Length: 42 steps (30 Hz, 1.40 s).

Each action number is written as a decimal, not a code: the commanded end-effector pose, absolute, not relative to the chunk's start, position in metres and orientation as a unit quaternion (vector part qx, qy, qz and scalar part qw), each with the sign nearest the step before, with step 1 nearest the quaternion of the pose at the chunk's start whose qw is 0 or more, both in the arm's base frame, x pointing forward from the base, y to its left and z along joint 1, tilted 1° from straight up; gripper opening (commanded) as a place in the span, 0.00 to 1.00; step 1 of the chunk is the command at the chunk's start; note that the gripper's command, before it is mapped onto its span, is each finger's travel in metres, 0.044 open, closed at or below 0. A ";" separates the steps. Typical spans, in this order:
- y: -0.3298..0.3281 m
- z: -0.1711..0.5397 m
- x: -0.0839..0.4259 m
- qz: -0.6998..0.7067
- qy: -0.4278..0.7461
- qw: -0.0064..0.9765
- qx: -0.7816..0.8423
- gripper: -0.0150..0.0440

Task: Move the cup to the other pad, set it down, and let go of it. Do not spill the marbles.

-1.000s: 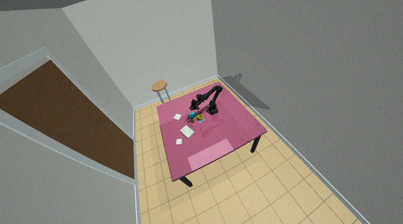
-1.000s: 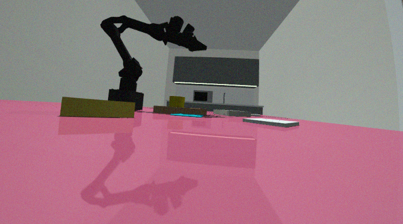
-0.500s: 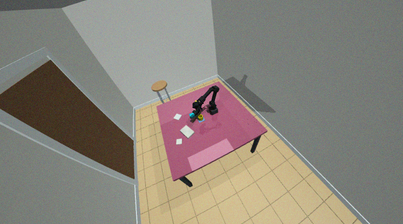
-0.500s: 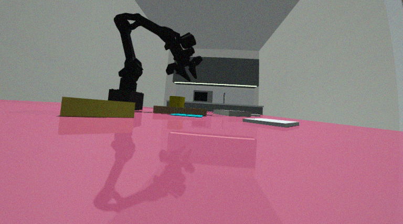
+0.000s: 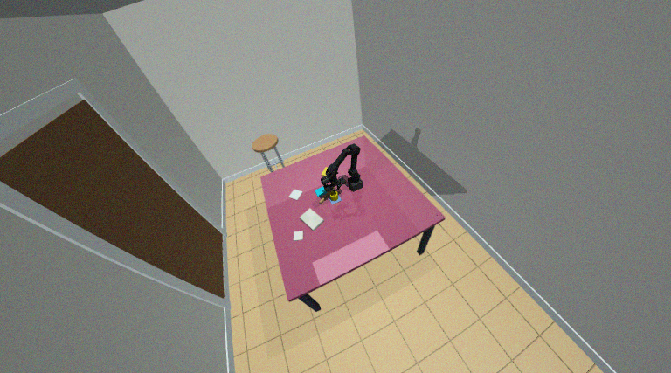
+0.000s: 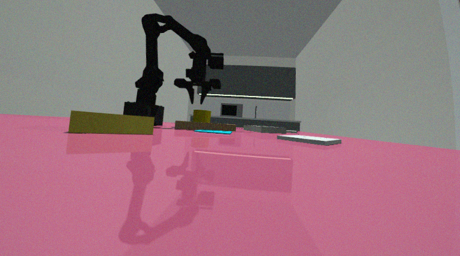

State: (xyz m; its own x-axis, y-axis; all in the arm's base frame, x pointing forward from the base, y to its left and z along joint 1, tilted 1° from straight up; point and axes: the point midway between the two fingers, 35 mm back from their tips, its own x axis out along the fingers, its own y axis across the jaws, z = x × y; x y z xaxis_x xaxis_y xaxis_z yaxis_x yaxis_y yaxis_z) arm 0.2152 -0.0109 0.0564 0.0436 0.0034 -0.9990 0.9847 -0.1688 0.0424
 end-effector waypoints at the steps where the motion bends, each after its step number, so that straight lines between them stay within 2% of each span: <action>1: -0.010 0.056 0.214 -0.538 0.446 0.450 0.556 0.54; 42: -0.011 -0.005 0.215 -0.538 0.446 0.450 0.556 0.54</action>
State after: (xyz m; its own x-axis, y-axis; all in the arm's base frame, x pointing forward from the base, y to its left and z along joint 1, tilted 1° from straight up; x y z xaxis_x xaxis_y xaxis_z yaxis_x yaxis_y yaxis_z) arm 0.2176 -0.0119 0.0025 0.0341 0.0045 -0.9994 0.9808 -0.1921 0.0326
